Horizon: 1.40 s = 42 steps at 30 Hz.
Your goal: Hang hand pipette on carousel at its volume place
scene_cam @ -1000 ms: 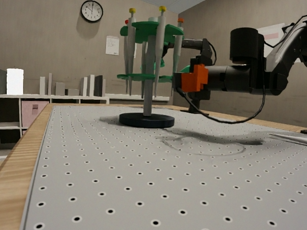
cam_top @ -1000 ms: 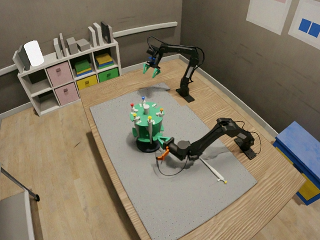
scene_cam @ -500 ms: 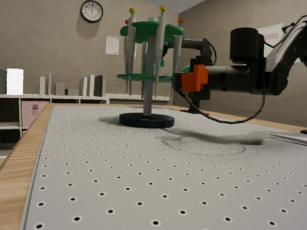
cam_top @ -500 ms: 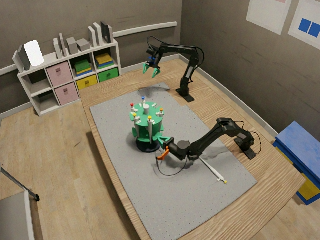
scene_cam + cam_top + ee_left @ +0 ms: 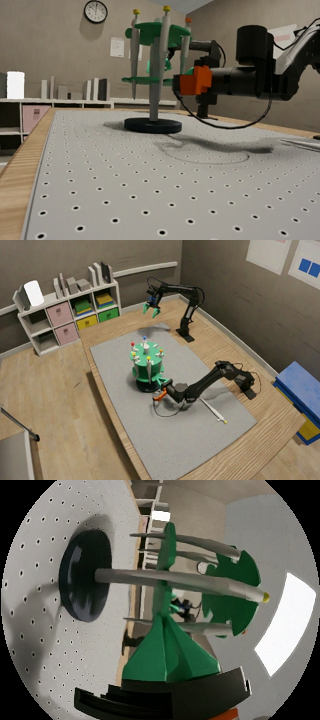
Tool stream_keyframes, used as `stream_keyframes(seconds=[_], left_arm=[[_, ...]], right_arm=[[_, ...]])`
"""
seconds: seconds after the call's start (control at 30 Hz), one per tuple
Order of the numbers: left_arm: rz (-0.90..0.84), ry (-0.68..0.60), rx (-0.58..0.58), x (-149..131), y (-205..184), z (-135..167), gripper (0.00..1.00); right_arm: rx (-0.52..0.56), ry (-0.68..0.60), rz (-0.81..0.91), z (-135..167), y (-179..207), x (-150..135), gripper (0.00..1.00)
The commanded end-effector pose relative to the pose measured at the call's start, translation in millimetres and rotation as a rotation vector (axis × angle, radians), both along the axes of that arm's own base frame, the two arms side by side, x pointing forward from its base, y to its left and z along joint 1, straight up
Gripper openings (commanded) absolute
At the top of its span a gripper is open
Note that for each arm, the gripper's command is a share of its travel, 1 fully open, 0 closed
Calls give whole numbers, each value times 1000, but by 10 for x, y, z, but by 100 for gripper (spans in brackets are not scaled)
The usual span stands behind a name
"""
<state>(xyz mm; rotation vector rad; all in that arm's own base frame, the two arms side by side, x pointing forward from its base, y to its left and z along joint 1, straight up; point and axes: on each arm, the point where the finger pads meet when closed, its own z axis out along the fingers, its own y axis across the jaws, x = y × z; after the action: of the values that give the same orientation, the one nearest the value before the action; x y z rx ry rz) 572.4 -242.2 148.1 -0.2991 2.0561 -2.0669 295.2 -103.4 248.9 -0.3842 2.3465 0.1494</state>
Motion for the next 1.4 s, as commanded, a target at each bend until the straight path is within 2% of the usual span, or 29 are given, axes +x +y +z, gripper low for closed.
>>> stream_keyframes(seconds=[0.0,0.13,0.17,0.2,1.37], left_arm=[[-52,-11,6,70,23,111,0],[-66,-12,5,80,-45,119,0],[-56,-45,2,79,-56,312,0],[-54,-47,1,80,-64,326,0],[-55,-47,1,78,-69,326,0]], right_arm=[[3,-23,8,40,-26,34,100],[3,-23,8,40,-26,34,100],[3,-23,8,40,-26,34,100],[3,-23,8,40,-26,34,100],[3,-23,8,40,-26,34,100]])
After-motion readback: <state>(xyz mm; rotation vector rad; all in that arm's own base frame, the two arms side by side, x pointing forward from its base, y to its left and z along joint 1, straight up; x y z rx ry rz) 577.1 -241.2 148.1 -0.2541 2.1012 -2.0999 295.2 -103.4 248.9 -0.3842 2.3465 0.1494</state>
